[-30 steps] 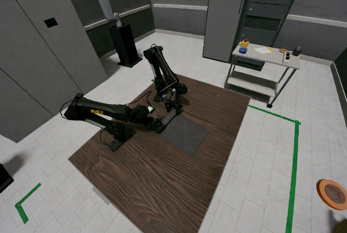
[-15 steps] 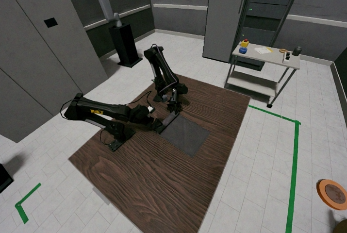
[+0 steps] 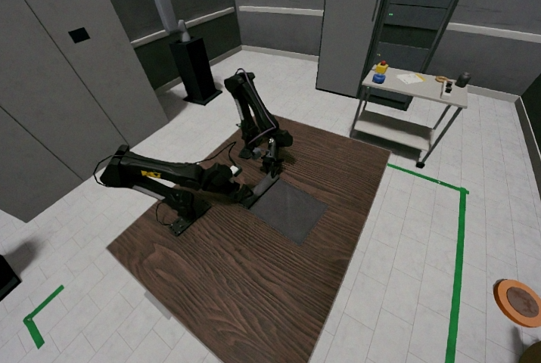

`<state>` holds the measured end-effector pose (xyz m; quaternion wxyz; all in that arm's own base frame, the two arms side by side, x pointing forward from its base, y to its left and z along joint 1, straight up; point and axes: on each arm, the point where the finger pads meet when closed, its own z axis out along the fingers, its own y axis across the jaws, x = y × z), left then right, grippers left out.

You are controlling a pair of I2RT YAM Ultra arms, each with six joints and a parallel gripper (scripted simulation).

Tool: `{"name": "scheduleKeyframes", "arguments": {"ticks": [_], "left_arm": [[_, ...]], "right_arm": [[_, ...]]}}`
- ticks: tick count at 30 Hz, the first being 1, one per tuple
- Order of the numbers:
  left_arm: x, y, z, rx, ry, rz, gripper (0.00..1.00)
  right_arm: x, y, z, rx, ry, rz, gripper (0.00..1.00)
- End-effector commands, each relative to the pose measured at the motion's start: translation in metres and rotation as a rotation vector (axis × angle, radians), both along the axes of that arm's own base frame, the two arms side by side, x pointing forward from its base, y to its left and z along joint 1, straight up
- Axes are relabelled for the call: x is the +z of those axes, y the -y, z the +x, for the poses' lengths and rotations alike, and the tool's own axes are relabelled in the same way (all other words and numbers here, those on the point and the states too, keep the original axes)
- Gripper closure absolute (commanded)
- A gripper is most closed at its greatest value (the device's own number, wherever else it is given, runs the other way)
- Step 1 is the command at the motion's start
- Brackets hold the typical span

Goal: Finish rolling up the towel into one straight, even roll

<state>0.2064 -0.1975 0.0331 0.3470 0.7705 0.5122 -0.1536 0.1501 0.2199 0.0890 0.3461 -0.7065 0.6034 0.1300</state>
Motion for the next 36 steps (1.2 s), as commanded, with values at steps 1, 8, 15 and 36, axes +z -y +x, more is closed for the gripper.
{"name": "scheduleKeyframes", "arguments": {"ticks": [1,8,15,36], "left_arm": [[-0.0106,-0.0001,-0.0096,-0.009,-0.038,0.006,0.71],[-0.0106,-0.0001,-0.0096,-0.009,-0.038,0.006,0.78],[-0.0106,-0.0001,-0.0096,-0.009,-0.038,0.006,0.83],[-0.0080,-0.0001,-0.0096,-0.008,-0.265,0.082,0.84]], "right_arm": [[-0.0001,-0.0048,-0.0005,0.019,0.010,0.007,0.02],[-0.0001,-0.0048,-0.0005,0.019,0.010,0.007,0.02],[-0.0001,-0.0048,-0.0005,0.019,0.010,0.007,0.02],[-0.0039,-0.0060,0.0019,-0.009,0.010,0.007,0.02]]}}
